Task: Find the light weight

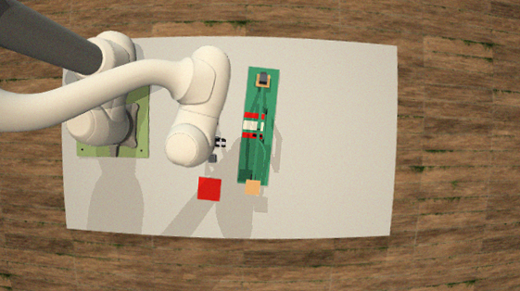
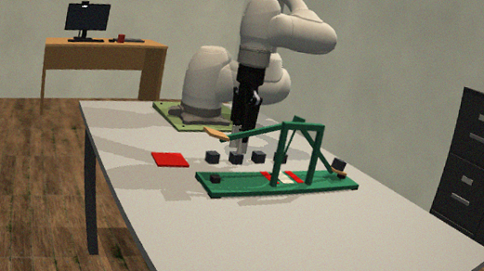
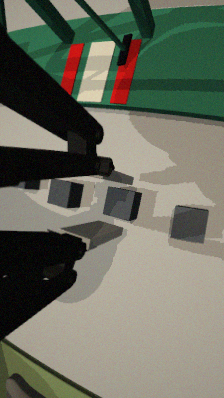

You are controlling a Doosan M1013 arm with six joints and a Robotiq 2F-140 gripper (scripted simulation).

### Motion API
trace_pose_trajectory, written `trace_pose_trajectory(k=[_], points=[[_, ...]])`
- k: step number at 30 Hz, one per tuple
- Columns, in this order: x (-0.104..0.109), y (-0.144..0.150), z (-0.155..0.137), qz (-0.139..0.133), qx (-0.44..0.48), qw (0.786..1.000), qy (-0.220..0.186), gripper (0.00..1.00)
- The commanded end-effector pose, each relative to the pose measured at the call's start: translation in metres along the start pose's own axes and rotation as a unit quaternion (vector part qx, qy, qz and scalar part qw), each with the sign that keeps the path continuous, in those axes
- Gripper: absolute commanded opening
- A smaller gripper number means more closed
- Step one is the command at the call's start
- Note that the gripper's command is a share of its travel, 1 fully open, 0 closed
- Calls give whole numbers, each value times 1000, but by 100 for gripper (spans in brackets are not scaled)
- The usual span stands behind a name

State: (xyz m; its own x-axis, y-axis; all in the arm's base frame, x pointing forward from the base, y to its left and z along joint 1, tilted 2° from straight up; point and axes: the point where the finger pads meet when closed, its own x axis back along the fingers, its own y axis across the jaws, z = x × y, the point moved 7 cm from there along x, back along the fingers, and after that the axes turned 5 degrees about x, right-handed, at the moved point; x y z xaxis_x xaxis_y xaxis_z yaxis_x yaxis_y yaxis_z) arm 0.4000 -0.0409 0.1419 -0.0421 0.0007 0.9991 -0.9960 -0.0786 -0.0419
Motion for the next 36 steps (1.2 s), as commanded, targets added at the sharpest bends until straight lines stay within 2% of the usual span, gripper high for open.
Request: trace_pose_trajectory(k=[1,28,36], points=[[0,0,0,0,0,1000,0,35],[0,0,0,0,0,1000,0,35],[-10,0,0,0,0,1000,0,35]])
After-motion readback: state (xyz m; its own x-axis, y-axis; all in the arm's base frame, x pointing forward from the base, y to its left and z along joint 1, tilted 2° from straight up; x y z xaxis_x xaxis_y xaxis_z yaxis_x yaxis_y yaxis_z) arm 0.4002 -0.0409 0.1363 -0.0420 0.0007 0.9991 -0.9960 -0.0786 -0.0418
